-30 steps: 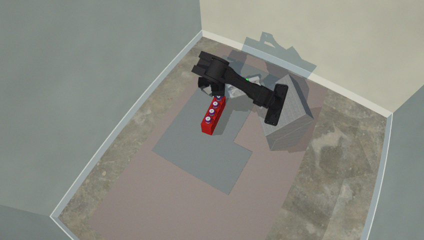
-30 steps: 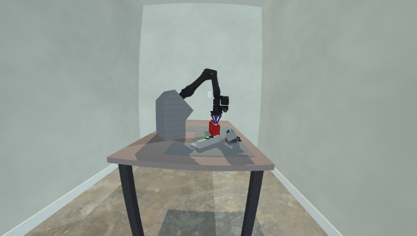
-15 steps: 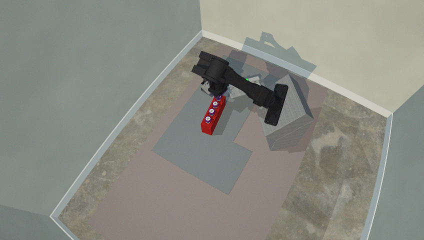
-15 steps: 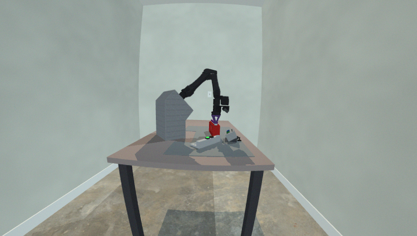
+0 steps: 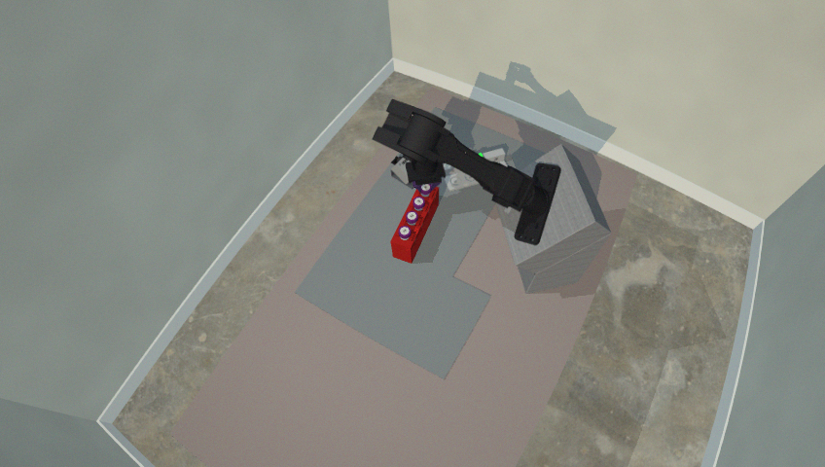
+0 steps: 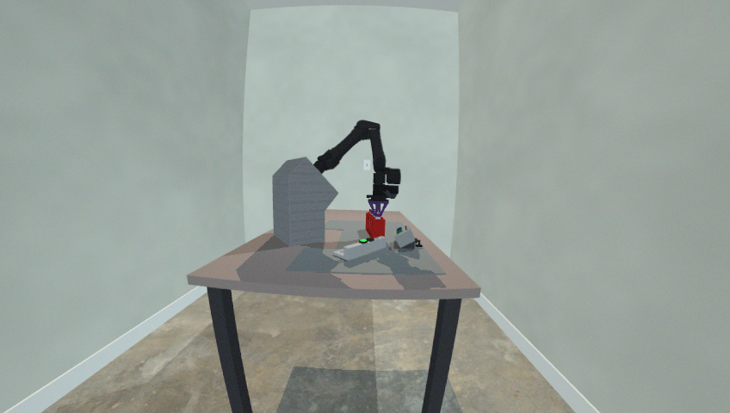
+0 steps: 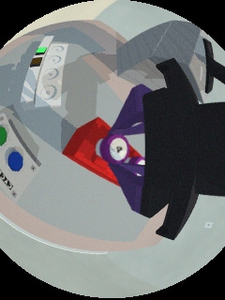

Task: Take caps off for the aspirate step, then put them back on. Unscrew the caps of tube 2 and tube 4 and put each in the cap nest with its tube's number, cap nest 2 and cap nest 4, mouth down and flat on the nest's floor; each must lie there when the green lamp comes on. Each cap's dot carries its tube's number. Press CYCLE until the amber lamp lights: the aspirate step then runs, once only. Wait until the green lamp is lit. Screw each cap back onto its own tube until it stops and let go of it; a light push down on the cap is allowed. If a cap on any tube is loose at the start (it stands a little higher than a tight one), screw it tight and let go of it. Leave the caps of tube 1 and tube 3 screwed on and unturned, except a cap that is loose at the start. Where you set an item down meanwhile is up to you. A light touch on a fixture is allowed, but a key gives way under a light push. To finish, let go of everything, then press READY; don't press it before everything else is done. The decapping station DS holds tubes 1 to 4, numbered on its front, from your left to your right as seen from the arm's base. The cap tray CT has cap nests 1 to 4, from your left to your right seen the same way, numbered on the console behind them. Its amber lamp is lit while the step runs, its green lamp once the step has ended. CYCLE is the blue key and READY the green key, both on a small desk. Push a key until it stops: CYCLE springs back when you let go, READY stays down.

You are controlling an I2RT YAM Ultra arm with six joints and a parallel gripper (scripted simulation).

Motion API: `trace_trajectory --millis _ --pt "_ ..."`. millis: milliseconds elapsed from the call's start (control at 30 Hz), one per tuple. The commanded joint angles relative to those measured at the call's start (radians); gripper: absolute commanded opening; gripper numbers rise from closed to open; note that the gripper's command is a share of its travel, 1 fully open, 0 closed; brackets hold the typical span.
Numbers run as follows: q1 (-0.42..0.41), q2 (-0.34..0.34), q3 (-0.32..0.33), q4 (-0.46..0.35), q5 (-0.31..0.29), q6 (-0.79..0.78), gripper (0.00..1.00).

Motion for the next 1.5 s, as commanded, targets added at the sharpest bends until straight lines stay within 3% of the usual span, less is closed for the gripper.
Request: trace_trajectory --millis 0,100,500,767,800,1133,1167,1233,1367,1467 --pt "-0.004 -0.006 0.001 0.002 0.001 0.264 0.00" --pt "-0.004 -0.005 0.001 0.003 0.001 0.314 0.00" --pt "-0.004 -0.004 0.001 0.004 0.001 0.905 0.00" --pt "-0.003 -0.004 0.001 0.004 0.001 0.905 0.00" --pt "-0.003 -0.004 0.001 0.004 0.001 0.905 0.49" --pt "-0.003 -0.004 0.001 0.004 0.001 0.905 0.49" --pt "-0.004 -0.006 0.001 0.003 0.001 0.822 0.49" --pt "-0.004 -0.006 0.001 0.003 0.001 0.822 0.49" --pt "-0.004 -0.006 0.001 0.003 0.001 0.489 0.49" --pt "-0.004 -0.006 0.001 0.003 0.001 0.405 0.49"
